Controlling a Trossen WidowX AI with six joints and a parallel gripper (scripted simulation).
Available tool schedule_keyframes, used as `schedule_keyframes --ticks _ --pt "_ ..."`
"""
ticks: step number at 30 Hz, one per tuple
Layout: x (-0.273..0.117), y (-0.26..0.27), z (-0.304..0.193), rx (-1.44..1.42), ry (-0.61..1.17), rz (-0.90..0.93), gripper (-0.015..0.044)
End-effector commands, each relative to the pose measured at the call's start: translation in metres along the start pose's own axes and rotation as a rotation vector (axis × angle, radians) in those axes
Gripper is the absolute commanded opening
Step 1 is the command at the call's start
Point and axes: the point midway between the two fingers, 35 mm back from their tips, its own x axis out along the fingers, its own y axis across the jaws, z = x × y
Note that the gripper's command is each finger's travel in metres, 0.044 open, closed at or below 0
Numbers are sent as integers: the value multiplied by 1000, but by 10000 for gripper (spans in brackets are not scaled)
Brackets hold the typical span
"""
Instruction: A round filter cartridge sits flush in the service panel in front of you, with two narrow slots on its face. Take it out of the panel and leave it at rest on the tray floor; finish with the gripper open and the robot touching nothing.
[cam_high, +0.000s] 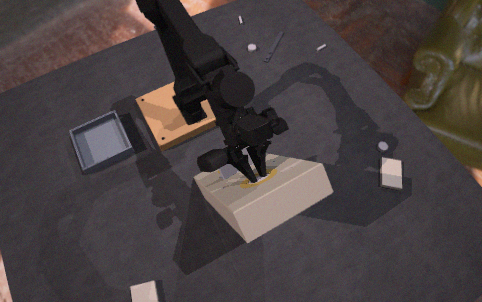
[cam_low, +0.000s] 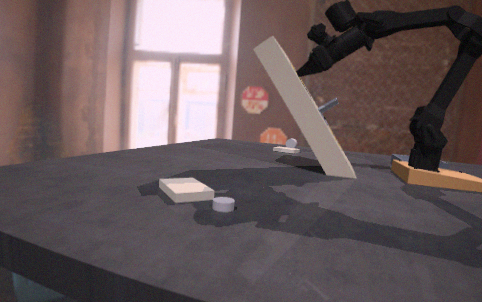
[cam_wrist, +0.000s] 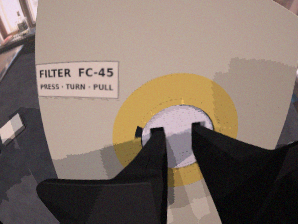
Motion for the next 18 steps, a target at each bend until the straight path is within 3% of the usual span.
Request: schedule_keyframes --ticks 1,12,18 --pt "6 0 1 167 -2 -2 0" --pt "6 0 1 545 -2 -1 0" --pt "7 0 1 418 -2 -1 0"
